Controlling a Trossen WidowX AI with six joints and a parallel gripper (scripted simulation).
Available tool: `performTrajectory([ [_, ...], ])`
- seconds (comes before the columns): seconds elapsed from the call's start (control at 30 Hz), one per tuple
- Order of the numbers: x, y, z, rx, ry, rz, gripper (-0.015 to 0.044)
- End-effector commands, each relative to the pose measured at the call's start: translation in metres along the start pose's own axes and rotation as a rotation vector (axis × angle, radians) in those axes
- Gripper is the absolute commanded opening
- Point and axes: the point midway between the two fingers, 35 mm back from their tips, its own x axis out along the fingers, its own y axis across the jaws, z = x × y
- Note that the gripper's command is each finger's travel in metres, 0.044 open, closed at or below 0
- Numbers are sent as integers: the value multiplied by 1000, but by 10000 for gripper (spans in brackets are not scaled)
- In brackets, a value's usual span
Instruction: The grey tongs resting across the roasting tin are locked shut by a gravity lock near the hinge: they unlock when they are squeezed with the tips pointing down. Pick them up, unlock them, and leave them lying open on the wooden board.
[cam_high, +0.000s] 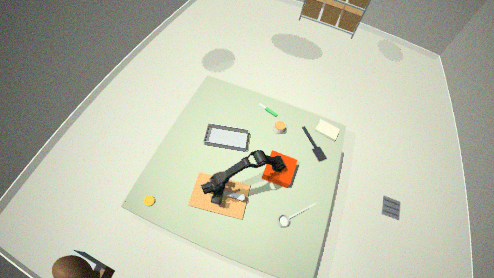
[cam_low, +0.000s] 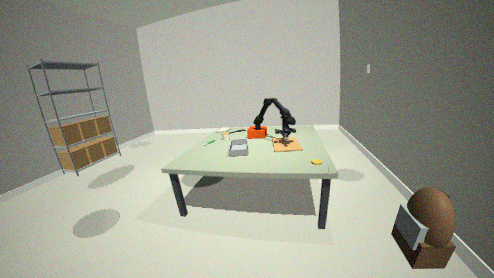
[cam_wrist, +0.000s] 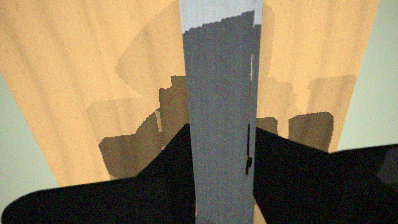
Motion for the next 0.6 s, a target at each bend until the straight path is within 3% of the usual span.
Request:
performTrajectory([
  [0.0,0,0,0,0,-1,0,191],
  [0.3,0,0,0,0,-1,0,427],
  [0.43,-2,-3,1,1,-1,0,440],
  [0.57,-18,-39,8,1,-1,-3,440],
])
